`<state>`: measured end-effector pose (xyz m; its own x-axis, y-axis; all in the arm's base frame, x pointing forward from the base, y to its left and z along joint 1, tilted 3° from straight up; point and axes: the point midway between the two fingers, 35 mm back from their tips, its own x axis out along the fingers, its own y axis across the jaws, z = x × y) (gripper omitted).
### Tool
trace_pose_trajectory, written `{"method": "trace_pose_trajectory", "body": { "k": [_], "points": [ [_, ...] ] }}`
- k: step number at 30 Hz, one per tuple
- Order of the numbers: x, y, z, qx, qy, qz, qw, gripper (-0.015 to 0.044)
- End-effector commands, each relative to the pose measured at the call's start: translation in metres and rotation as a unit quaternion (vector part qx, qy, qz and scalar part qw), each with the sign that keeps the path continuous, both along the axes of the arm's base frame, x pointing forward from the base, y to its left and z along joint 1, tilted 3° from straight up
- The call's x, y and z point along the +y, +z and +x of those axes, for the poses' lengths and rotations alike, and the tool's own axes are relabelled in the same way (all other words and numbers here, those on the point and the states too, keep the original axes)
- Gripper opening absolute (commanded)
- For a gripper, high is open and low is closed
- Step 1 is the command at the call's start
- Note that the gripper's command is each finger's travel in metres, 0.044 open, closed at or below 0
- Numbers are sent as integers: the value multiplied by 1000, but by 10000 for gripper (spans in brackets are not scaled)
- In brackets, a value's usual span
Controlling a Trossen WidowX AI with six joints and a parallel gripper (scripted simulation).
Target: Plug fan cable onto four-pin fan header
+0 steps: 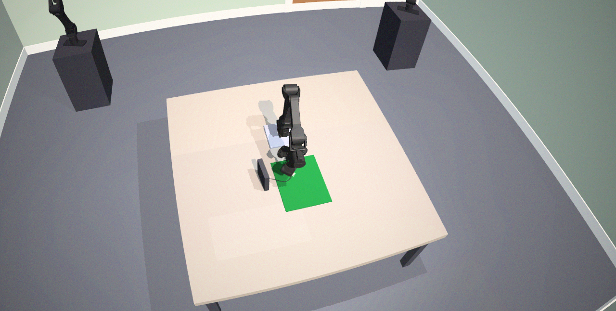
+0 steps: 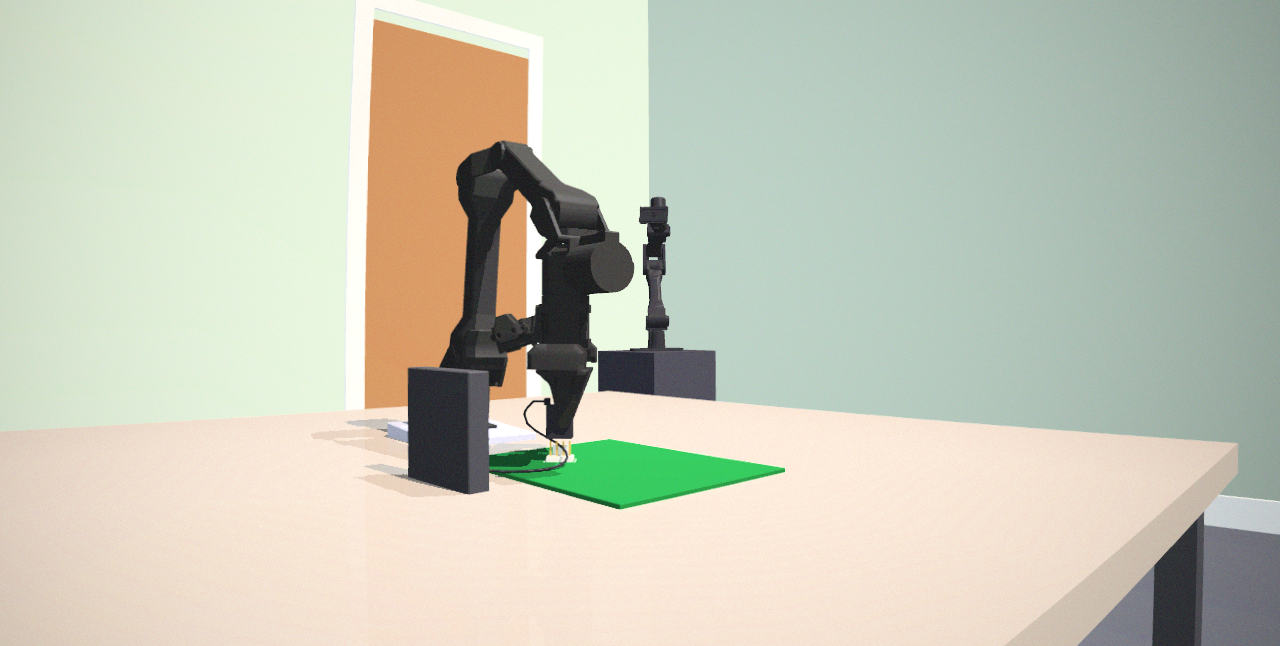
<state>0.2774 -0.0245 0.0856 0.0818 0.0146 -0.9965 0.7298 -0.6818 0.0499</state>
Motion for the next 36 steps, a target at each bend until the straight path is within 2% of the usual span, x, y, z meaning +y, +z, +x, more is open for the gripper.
{"method": "trace_pose_trajectory", "body": {
  "k": [1, 36],
  "points": [
    [0, 0, 1, -1, -2, 1, 1000, 0],
    [0, -6, 1, -1, 0, 1, 1000, 0]
  ]
}}
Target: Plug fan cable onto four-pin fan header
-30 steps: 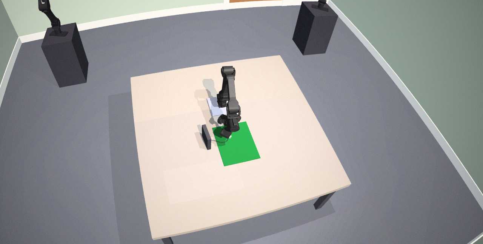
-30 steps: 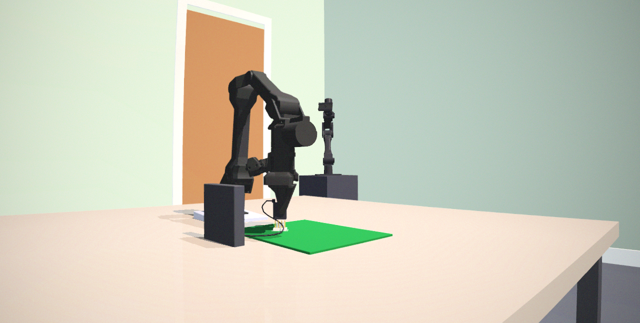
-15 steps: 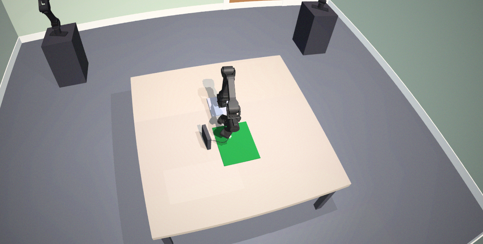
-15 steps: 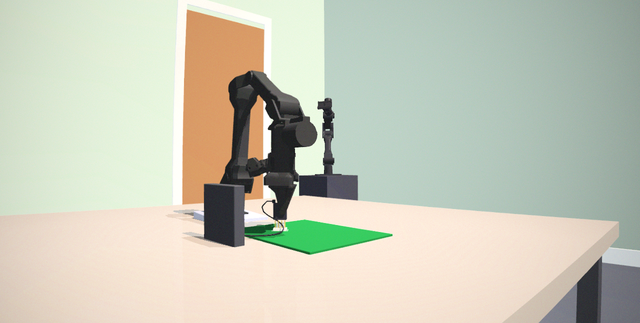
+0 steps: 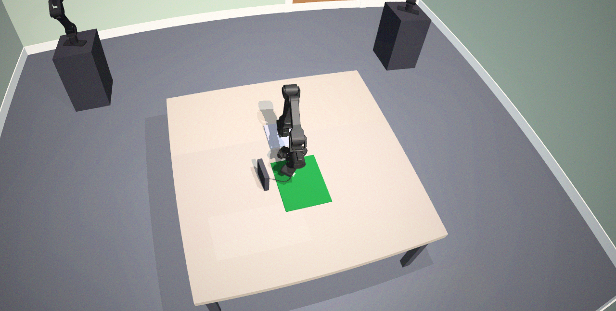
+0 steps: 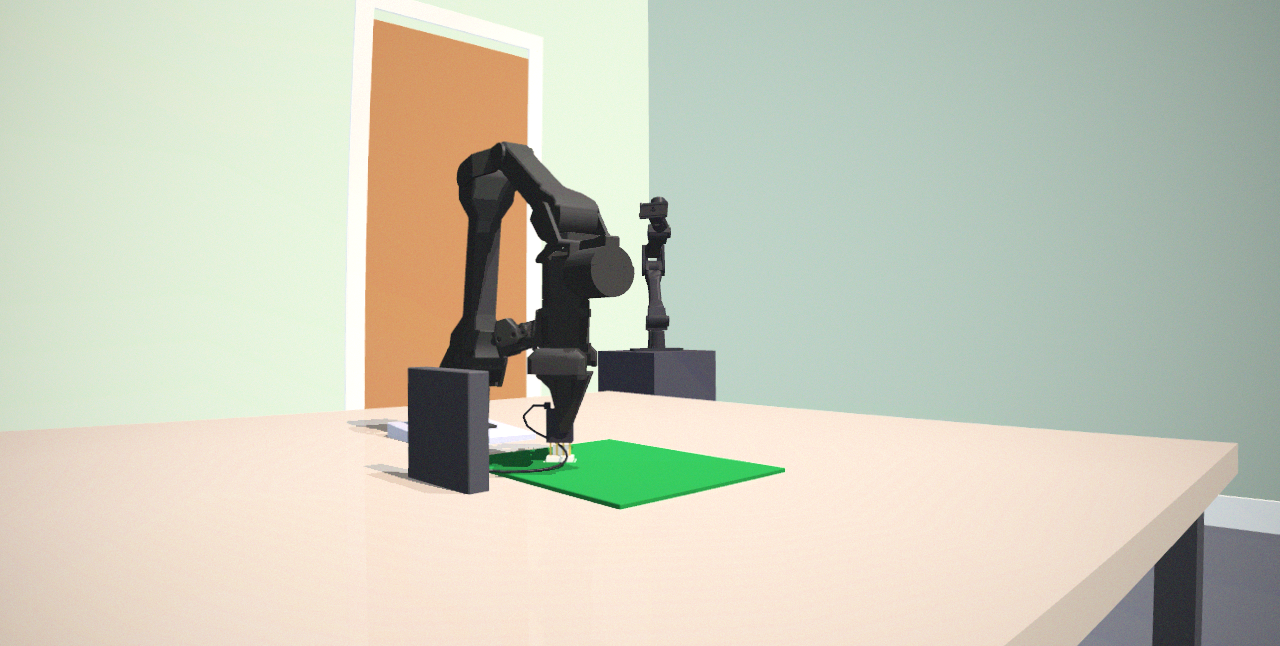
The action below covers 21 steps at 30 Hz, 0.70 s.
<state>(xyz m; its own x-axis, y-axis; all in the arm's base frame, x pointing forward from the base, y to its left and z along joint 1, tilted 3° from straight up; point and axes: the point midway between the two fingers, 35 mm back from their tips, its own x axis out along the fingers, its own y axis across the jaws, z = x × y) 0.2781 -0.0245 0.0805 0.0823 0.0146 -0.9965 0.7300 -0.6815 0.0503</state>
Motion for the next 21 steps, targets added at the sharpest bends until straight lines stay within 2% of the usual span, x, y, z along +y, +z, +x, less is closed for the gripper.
{"method": "trace_pose_trajectory", "body": {
  "k": [1, 21],
  "points": [
    [0, -1, 0, 0, 0, 1, 1000, 0],
    [1, -10, 1, 0, 0, 1, 1000, 0]
  ]
}}
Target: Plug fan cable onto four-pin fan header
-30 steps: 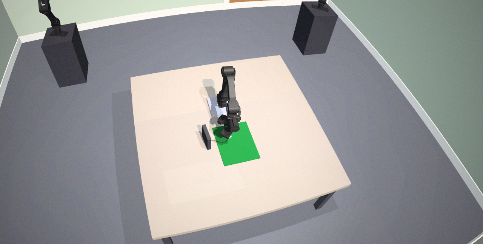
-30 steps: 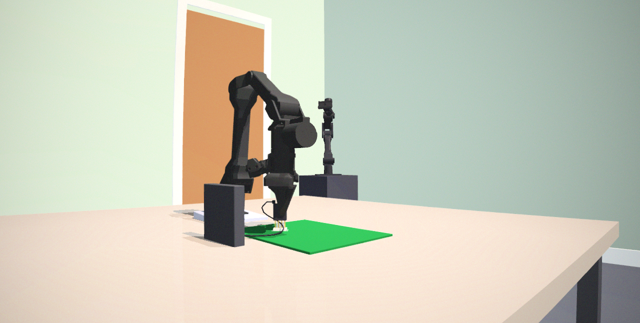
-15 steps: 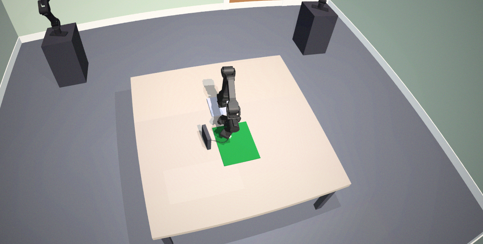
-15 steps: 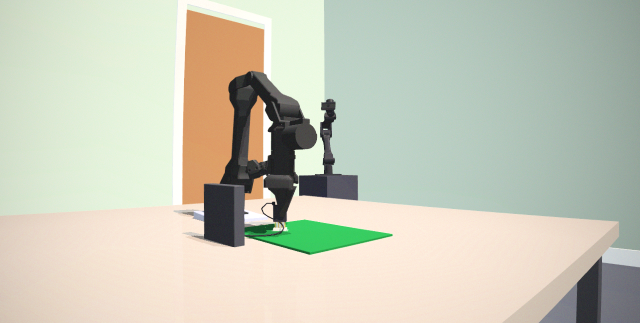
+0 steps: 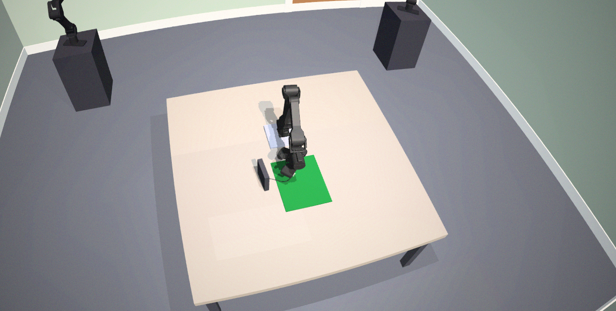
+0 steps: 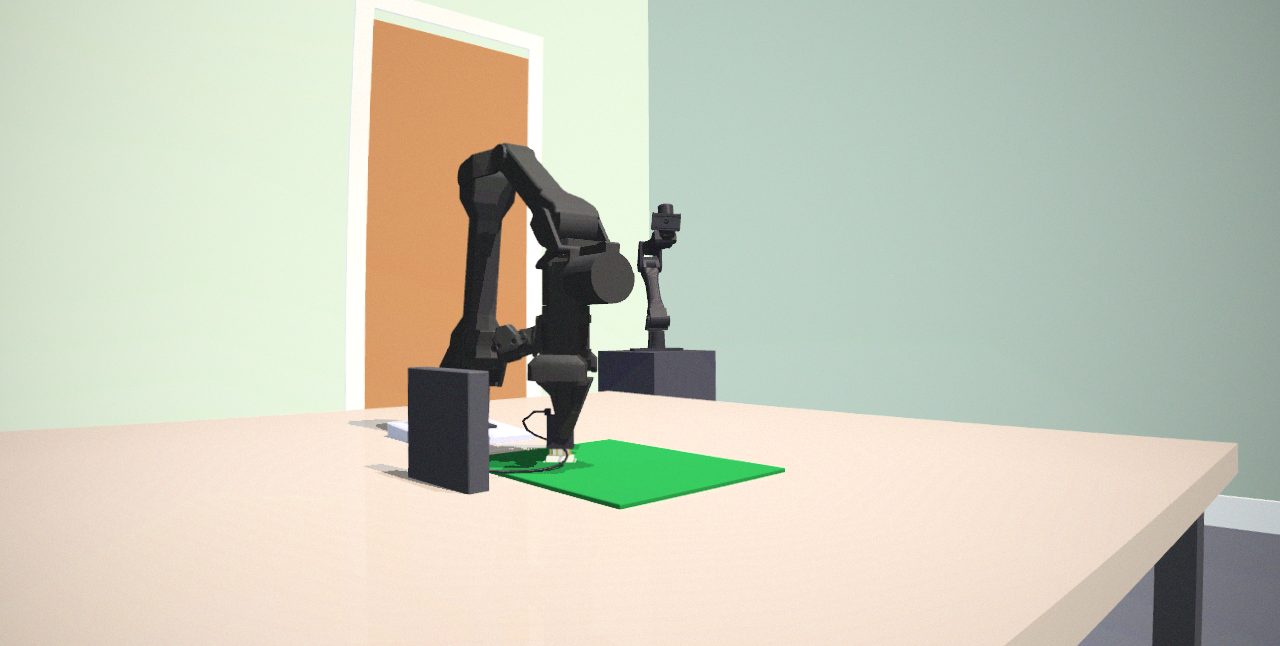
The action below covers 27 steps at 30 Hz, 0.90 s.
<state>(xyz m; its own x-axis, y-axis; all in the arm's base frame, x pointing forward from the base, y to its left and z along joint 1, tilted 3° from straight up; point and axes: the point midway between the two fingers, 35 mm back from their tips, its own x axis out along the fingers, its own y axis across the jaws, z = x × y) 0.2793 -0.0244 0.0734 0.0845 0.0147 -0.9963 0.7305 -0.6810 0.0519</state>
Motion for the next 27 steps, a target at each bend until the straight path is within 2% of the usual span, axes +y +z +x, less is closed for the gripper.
{"method": "trace_pose_trajectory", "body": {
  "k": [1, 15, 25, 27],
  "points": [
    [0, -3, 0, 1, -1, 1, 1000, 0],
    [1, -13, 1, 1, -1, 1, 1000, 0],
    [0, -10, 1, 0, 0, 0, 1000, 260],
    [0, -10, 1, 0, 0, 0, 1000, 260]
  ]
}}
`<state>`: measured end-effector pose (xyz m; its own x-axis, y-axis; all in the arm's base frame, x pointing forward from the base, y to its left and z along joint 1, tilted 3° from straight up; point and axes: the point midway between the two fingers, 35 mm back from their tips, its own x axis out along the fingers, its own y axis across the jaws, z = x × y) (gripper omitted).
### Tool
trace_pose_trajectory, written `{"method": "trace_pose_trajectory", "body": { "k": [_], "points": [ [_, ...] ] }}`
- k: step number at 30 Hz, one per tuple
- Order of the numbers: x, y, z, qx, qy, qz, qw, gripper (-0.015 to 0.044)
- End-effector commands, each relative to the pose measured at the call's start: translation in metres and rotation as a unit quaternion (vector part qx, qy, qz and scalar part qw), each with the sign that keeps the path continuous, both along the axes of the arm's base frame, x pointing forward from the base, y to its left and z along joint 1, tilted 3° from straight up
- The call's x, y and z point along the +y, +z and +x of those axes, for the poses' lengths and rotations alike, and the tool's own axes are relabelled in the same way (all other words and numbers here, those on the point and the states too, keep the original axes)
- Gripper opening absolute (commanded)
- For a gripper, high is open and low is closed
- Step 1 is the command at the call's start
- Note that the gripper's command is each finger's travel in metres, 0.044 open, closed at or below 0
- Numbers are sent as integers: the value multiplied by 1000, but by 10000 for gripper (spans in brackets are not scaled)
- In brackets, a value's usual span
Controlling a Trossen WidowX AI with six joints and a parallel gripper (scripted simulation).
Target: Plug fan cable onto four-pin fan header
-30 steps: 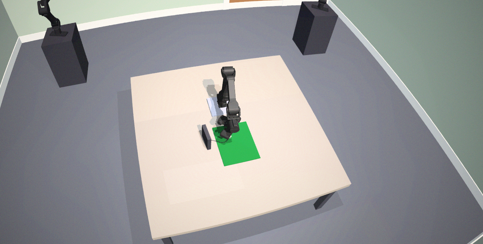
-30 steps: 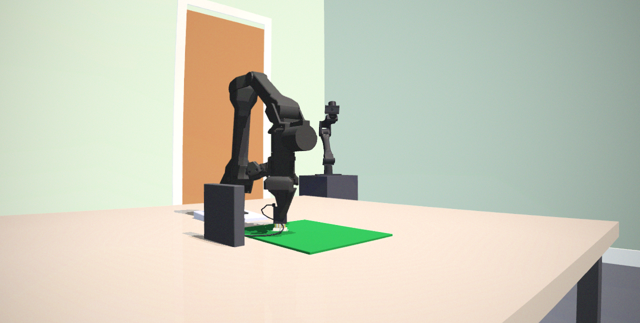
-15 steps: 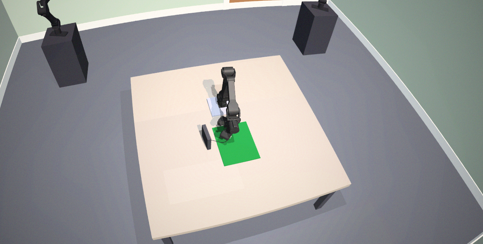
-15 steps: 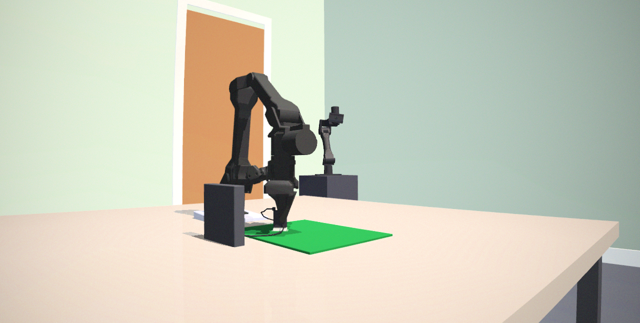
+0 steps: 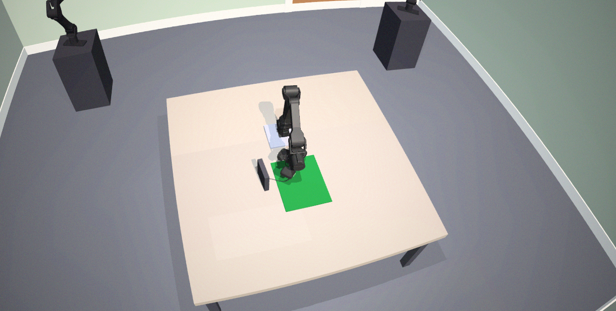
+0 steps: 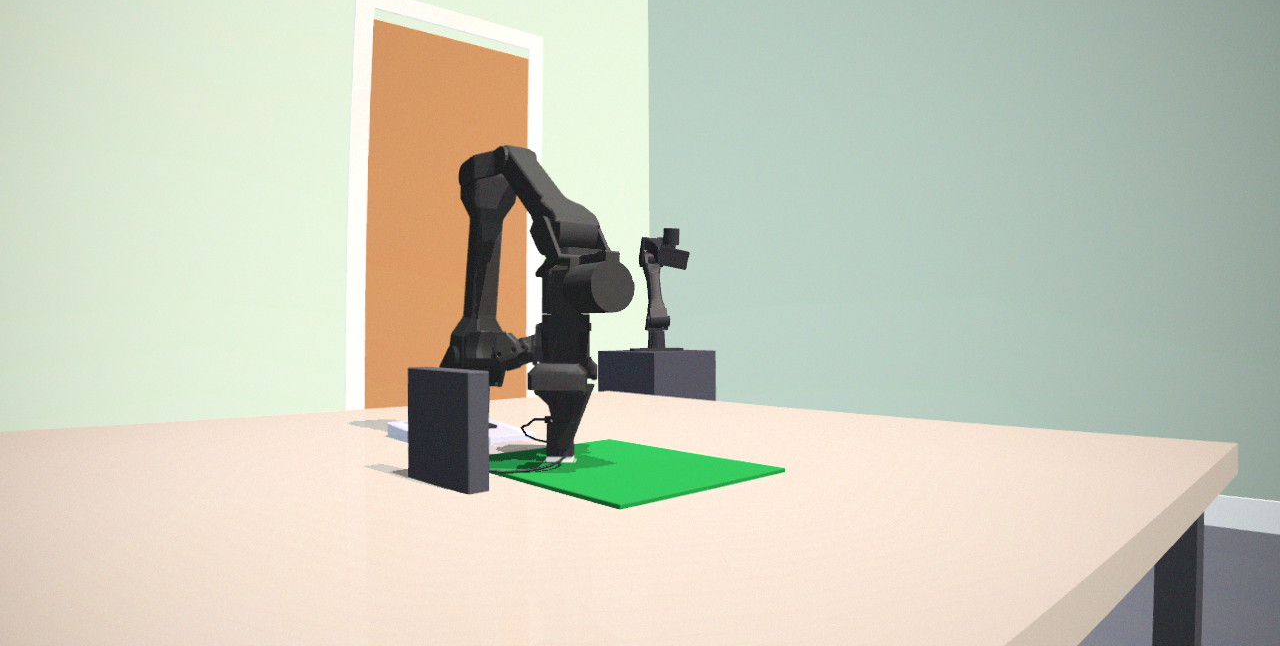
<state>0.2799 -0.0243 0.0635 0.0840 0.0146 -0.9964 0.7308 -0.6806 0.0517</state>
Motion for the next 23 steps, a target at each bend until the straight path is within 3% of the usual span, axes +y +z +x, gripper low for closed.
{"method": "trace_pose_trajectory", "body": {
  "k": [1, 6, 11, 19, 23],
  "points": [
    [0, 2, 0, 0, 0, 0, 1000, 260],
    [-1, 53, -4, 0, -1, 1, 1000, 260],
    [0, 56, -2, 0, -1, 1, 1000, 260],
    [77, 66, 73, -3, -1, 5, 1000, 260],
    [85, 65, 79, -3, -1, 5, 1000, 260]
  ]
}}
